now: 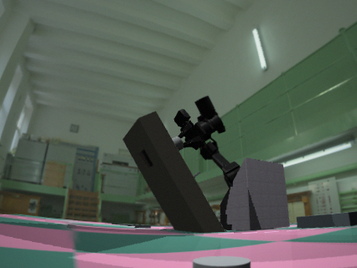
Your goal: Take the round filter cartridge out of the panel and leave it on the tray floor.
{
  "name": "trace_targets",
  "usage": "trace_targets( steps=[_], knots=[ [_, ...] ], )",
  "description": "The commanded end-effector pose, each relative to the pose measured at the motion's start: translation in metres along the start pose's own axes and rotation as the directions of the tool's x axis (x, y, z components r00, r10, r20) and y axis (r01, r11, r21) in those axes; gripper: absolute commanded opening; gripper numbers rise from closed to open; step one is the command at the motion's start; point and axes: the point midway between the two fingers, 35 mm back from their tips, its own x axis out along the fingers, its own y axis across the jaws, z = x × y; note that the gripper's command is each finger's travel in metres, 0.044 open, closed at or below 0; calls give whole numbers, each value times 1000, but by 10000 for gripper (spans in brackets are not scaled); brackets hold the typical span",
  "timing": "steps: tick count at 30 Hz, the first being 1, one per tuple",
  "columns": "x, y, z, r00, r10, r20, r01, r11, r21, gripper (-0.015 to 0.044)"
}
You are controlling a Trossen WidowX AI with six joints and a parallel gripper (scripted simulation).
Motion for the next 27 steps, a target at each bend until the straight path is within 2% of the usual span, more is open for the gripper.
trace_targets(
  steps=[1,27],
  knots=[
    [-4,6,1,1000,14,-1,-14,1000,18,0],
    [7,-67,18,1000,13,-1,-13,1000,17,0]
  ],
)
